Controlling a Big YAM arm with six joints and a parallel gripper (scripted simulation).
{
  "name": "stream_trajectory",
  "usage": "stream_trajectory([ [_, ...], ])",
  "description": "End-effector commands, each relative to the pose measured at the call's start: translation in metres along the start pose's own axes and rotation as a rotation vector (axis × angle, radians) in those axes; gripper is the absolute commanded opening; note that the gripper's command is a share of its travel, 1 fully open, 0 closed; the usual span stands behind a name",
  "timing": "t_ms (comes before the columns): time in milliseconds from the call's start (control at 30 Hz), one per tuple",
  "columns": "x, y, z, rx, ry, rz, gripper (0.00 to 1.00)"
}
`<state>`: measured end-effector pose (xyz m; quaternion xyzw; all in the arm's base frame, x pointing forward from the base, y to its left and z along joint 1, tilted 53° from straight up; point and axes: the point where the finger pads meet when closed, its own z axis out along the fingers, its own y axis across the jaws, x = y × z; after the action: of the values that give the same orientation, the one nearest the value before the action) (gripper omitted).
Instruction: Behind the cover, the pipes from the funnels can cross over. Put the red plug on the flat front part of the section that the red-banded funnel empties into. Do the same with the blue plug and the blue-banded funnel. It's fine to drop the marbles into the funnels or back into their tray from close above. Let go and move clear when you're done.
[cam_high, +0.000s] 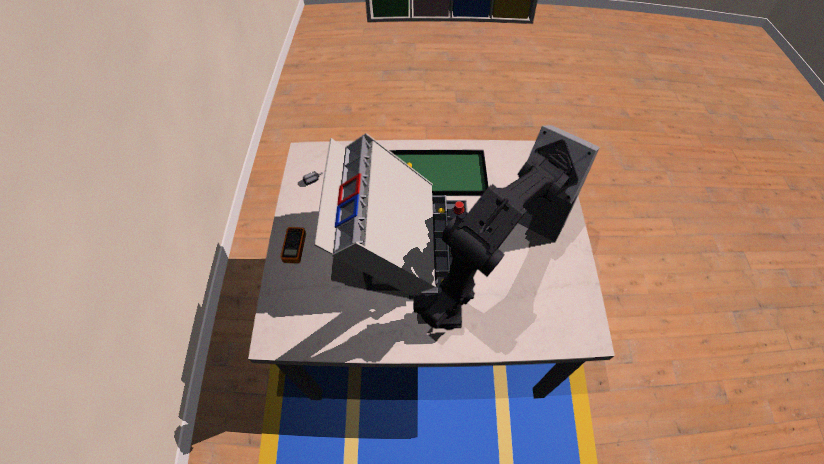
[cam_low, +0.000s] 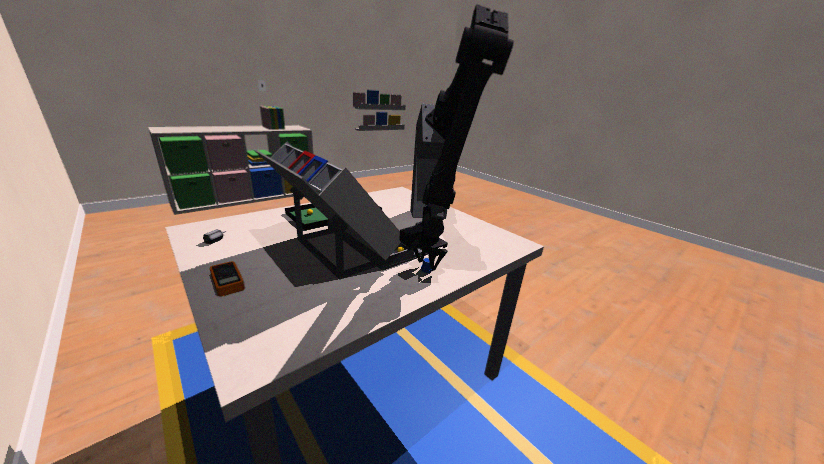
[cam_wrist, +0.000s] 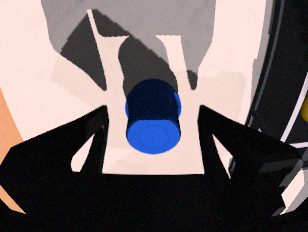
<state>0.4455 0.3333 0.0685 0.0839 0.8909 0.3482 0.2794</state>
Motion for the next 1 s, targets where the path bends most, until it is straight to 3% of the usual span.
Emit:
stream_trajectory([
  [0, 0.0037, 0.0078, 0.0009, -0.016, -0.002, -0.004, 0.63],
  [367, 0.0037, 0.0078, 0.0009, -0.016, -0.002, -0.004, 0.63],
  [400, 0.0037, 0.0078, 0.0009, -0.016, -0.002, -0.004, 0.00],
  [967, 0.0037, 0.0078, 0.0009, -0.016, -0.002, -0.005, 0.00],
])
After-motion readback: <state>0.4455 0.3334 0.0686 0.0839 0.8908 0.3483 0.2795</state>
